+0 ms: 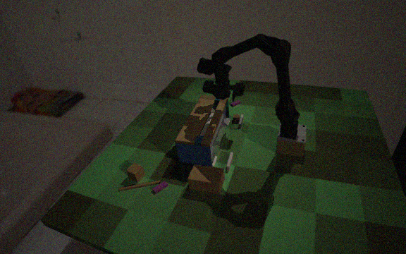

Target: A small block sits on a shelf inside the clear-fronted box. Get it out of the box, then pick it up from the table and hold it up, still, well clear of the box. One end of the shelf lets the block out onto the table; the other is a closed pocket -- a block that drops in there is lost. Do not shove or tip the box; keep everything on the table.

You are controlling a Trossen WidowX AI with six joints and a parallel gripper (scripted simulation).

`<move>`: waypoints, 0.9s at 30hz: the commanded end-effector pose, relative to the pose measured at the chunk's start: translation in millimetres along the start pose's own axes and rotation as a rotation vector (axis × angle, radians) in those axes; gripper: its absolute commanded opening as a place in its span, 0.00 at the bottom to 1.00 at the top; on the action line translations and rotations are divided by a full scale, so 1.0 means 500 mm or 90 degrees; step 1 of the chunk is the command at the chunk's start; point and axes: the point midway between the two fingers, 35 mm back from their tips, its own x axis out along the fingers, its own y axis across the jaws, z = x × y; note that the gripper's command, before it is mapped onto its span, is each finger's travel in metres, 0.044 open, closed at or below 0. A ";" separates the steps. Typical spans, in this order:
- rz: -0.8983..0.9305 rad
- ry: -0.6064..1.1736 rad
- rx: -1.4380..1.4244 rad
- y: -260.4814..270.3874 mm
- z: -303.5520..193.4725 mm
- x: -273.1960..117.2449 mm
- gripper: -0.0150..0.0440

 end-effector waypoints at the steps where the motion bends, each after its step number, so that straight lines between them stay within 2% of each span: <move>1: -0.005 -0.017 0.147 0.005 -0.009 0.003 0.75; 11: 0.005 -0.094 0.871 0.025 -0.058 0.013 0.74; 20: 0.102 -0.177 1.496 0.043 -0.074 0.019 0.74; 27: 0.199 -0.214 1.820 0.052 -0.084 0.019 0.74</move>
